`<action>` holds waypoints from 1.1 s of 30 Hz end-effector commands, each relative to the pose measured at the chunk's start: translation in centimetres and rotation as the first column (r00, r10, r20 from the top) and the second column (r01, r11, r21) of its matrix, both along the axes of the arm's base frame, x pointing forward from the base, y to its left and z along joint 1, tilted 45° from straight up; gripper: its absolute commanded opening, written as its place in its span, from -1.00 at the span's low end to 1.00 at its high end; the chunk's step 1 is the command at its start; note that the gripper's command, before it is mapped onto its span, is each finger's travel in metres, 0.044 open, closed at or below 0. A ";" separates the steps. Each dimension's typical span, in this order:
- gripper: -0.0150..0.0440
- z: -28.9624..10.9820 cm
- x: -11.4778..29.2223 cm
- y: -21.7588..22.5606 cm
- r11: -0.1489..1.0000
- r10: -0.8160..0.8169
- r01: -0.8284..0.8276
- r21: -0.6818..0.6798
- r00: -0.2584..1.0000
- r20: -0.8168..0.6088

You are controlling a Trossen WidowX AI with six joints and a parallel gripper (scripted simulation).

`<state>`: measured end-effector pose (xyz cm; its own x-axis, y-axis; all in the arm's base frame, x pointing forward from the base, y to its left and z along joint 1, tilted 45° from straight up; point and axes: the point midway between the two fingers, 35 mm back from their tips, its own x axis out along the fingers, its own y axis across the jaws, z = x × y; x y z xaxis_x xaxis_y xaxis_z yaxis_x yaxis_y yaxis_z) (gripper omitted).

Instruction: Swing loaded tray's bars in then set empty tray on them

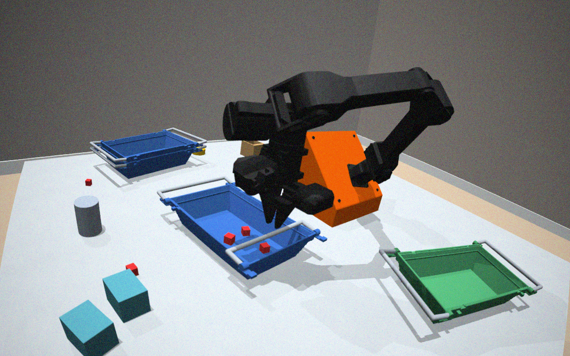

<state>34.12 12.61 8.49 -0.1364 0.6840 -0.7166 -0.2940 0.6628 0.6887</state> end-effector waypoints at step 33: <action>-0.20 -17.1 7.9 -18.2 1.000 0.002 -0.002 -0.010 1.000 0.007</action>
